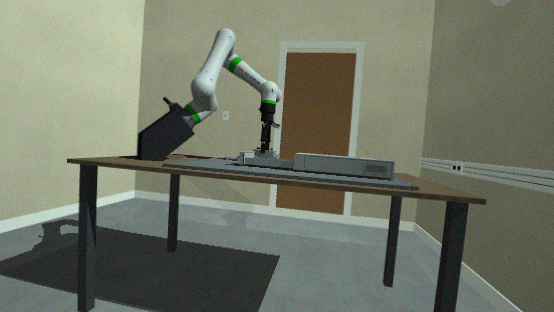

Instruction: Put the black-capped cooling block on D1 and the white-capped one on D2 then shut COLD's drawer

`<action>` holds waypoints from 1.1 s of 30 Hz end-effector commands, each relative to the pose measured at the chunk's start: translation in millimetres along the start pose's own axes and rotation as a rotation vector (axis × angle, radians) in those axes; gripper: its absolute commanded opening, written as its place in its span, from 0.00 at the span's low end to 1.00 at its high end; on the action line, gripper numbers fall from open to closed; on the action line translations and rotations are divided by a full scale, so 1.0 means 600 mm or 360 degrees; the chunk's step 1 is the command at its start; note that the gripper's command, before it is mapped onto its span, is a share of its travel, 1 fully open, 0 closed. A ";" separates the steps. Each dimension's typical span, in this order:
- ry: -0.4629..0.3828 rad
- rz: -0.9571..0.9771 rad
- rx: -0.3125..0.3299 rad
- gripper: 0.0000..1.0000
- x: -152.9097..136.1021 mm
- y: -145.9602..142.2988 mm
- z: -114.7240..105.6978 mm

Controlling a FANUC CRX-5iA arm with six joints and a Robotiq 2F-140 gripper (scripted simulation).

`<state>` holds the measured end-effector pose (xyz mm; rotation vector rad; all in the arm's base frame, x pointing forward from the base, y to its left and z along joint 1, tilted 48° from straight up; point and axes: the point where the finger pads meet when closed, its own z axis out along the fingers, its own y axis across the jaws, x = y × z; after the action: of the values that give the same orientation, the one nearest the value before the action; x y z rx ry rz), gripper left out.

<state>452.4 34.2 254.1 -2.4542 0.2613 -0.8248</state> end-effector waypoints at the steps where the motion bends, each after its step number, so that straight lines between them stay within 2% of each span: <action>1: 0.0002 -0.0001 0.0000 0.10 0.001 0.000 -0.001; 33: 0.0002 -0.0001 0.0000 0.10 0.001 0.000 0.004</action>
<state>454.1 35.4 252.1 -2.4542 0.2613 -0.8248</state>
